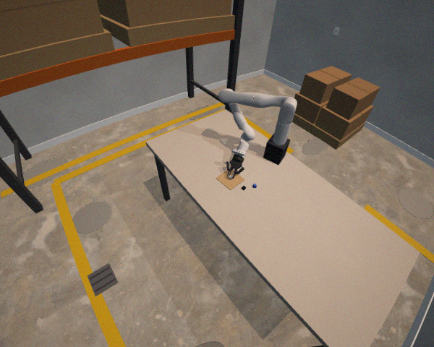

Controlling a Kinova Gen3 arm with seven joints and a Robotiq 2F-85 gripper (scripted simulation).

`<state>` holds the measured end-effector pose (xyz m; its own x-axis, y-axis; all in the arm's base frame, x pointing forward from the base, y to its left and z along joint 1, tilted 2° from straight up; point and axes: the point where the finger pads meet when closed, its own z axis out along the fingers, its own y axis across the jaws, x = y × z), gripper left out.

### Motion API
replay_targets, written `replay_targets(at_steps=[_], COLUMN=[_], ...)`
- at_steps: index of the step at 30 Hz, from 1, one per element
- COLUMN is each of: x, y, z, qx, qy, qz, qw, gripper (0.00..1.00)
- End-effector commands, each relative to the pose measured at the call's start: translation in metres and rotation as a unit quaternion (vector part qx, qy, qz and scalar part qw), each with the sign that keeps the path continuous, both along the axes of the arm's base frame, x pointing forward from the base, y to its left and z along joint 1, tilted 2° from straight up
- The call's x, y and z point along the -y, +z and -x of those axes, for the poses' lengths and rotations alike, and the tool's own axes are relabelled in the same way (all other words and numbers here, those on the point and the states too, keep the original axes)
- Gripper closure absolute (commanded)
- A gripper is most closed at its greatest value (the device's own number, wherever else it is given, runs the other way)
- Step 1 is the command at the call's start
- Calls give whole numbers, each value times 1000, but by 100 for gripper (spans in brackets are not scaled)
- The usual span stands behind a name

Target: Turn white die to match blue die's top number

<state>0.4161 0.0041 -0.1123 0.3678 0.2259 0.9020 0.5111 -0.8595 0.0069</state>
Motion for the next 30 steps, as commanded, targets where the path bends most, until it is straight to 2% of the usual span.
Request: replay_targets(at_steps=[1, 30], x=[0, 0], y=[-1, -4], z=[0, 0], qx=[0, 0], qy=[0, 0], qz=[0, 0], qw=[1000, 1000], gripper=[85, 85])
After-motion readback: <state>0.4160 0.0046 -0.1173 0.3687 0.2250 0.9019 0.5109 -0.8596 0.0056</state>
